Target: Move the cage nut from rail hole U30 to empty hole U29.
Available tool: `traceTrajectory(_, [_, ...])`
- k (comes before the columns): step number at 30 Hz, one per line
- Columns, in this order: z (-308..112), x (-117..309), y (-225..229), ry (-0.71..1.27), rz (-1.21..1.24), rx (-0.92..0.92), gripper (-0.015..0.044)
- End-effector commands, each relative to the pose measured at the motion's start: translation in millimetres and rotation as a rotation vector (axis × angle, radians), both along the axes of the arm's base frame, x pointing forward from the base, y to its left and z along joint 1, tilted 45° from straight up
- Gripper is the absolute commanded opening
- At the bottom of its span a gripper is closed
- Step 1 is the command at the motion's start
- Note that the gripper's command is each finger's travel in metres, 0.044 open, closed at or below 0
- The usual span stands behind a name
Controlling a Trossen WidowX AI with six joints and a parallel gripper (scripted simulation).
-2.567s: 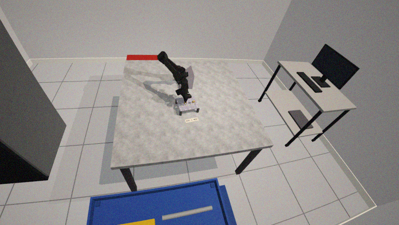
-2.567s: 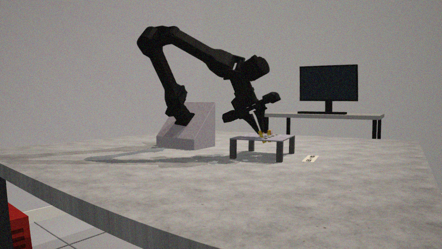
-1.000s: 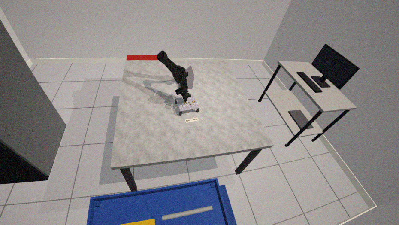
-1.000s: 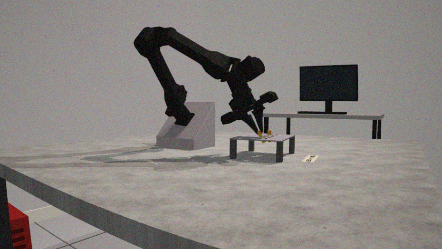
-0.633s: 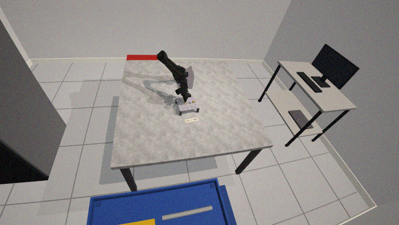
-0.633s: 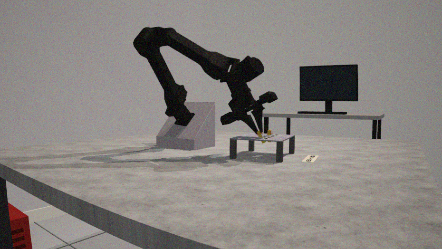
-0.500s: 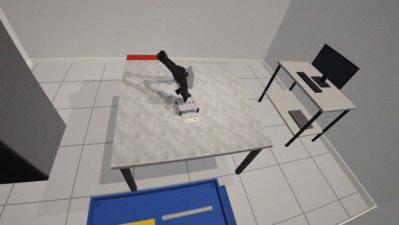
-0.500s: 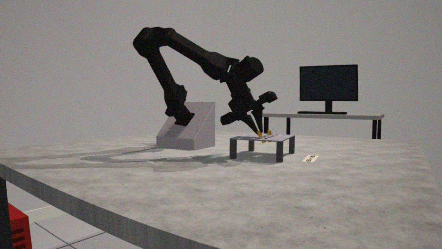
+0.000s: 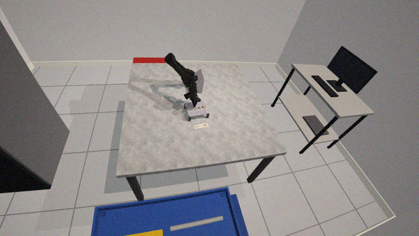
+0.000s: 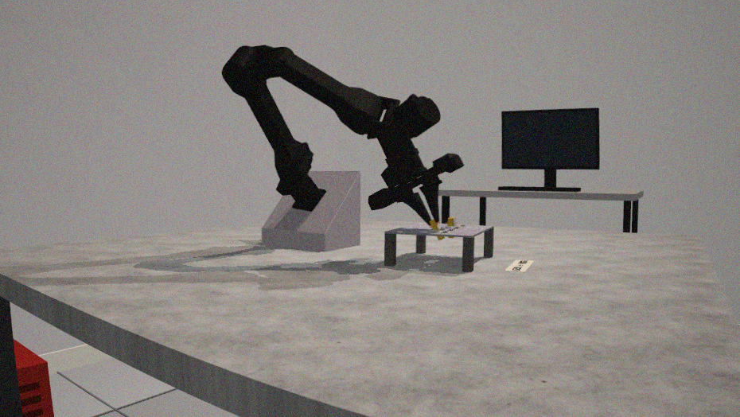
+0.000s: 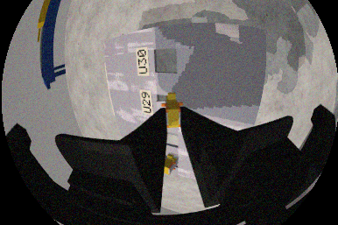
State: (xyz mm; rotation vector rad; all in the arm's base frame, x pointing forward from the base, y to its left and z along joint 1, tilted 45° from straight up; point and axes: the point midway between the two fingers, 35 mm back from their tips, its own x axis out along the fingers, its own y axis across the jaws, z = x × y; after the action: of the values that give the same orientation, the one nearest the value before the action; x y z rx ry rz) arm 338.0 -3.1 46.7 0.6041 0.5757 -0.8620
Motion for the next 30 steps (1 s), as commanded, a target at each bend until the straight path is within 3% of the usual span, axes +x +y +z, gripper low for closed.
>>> traceTrajectory(1, [-0.4, 0.2, 0.4, 0.007, -0.002, 0.001, 0.0027])
traceTrajectory(30, [0.8, 1.9, 0.1, 0.025, -0.02, -0.003, 0.0027])
